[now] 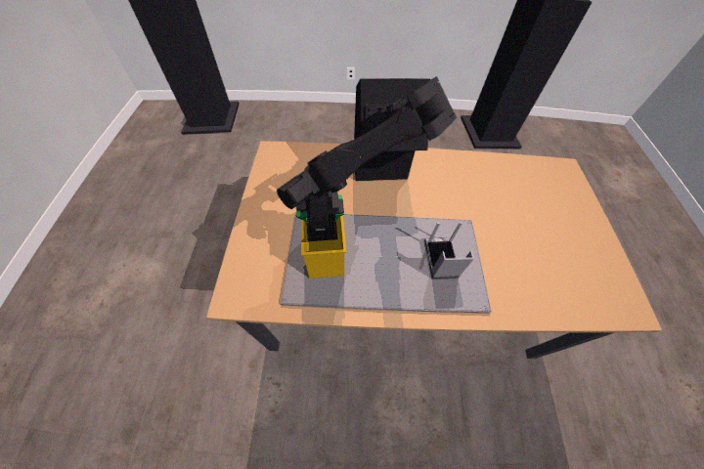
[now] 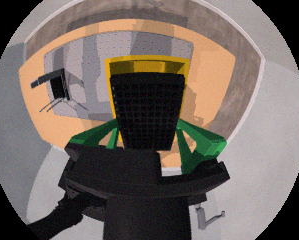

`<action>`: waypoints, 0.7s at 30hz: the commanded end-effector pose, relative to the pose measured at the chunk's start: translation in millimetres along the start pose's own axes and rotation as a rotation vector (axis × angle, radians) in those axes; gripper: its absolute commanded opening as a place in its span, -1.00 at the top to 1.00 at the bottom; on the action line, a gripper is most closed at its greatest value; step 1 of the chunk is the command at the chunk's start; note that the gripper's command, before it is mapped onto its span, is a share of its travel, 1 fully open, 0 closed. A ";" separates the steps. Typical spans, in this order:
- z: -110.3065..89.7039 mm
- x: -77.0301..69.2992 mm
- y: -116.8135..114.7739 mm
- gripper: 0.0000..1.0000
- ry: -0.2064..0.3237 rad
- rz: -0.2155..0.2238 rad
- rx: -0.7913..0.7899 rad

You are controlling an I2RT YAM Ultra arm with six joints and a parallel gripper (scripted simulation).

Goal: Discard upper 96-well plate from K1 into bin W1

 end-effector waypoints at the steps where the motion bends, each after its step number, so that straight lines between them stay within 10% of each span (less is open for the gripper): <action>1: -4.5 6.5 3.7 1.00 -0.005 0.011 0.004; 21: -8.0 29.7 -3.0 1.00 0.002 0.002 0.018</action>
Point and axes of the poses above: the point where the finger pads meet when closed, its own x axis out along the fingers, its own y axis across the jaws, z = x × y, the point moved 6 cm from there along -x, back along the fingers, and after that the axes turned 14 degrees about x, right-handed, at the moved point
